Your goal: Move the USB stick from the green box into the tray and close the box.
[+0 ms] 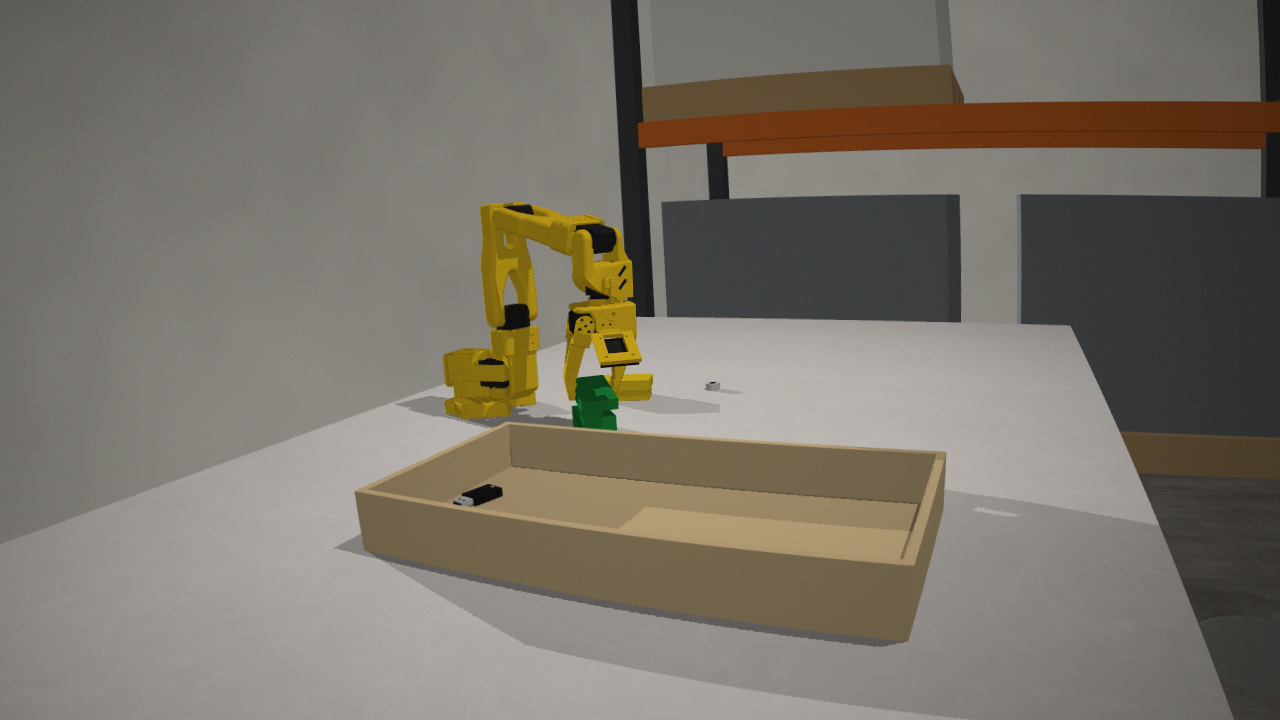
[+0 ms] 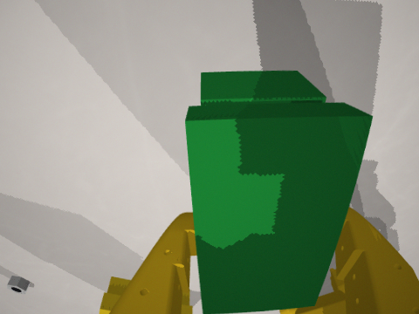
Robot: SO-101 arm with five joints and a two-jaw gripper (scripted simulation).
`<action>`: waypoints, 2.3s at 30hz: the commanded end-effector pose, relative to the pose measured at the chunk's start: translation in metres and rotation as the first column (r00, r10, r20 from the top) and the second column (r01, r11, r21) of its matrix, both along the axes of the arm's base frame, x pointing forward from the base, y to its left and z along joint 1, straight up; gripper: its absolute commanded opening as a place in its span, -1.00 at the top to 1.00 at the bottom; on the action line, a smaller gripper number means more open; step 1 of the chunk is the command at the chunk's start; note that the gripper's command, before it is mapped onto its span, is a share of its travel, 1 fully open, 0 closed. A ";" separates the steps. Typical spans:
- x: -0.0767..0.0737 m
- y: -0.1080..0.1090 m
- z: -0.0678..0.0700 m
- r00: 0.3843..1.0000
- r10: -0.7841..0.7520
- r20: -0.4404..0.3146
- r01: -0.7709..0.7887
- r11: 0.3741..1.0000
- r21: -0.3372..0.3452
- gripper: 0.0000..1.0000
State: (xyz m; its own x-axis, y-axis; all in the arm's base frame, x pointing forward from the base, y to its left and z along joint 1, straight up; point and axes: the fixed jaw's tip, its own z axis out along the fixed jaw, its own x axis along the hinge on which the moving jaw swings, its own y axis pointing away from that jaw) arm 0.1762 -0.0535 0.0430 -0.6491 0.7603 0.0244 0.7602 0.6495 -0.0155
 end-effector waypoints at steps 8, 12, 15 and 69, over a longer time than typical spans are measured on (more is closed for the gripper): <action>0.003 -0.003 -0.002 1.000 0.004 0.028 -0.004 1.000 -0.009 0.57; 0.003 -0.002 -0.003 1.000 0.004 0.028 -0.004 1.000 -0.009 0.57; 0.003 -0.002 -0.003 1.000 0.004 0.028 -0.004 1.000 -0.009 0.57; 0.003 0.001 -0.007 1.000 0.004 0.028 -0.004 1.000 -0.009 0.57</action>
State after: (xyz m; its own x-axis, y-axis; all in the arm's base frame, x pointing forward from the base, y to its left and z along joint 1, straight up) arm 0.1761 -0.0535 0.0339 -0.6493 0.7603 0.0172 0.7603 0.6495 -0.0113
